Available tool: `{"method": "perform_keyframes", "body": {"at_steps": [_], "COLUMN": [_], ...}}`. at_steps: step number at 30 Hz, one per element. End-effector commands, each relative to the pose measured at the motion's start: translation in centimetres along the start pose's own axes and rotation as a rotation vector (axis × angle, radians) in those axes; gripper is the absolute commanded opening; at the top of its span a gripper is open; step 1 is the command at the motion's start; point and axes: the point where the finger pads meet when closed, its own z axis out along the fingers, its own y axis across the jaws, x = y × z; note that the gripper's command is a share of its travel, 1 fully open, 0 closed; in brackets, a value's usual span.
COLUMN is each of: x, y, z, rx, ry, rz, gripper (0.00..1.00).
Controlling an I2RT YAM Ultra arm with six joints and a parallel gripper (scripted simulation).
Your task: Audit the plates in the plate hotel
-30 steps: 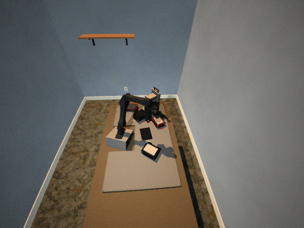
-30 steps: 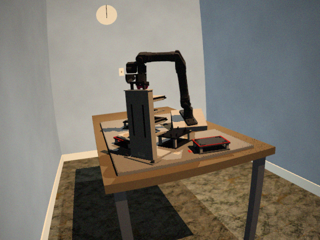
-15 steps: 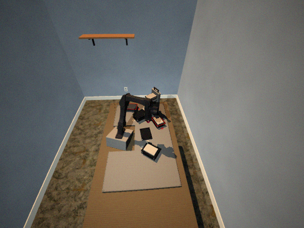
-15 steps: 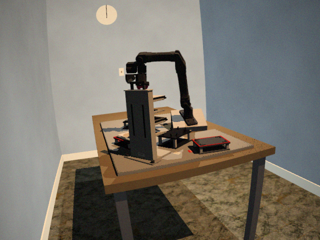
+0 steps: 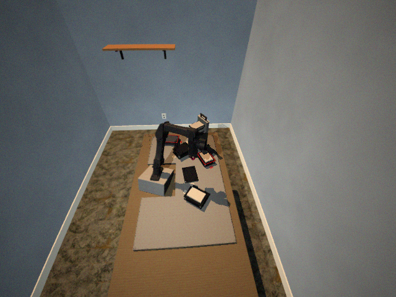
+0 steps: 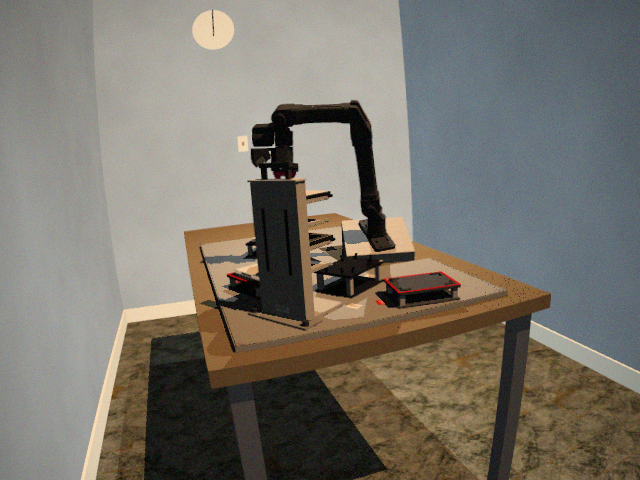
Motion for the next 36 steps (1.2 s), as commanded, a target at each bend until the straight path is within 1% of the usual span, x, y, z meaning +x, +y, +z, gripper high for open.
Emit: {"method": "perform_keyframes", "body": {"at_steps": [1,12,13,18,21,24,35,36], "x": [-0.1,-0.1,-0.1,-0.3,-0.6,-0.6,-0.9,0.7], "y": [-0.3,-0.3,0.9,2.7,3.7,3.9,7.8,7.9], "z": [-0.8,-0.8,-1.1,-1.0,-1.2,-1.1,-1.4,-0.3], "rx": [0.009,0.009,0.011,0.001,0.004,0.007,-0.002,-0.026], "ry": [-0.016,-0.016,-0.026,-0.029,-0.038,-0.033,-0.045,0.051], "rz": [0.005,0.005,-0.011,-0.010,-0.014,-0.012,-0.015,0.024], "gripper": [0.00,0.00,0.00,0.00,0.00,0.00,0.00,0.00]}}
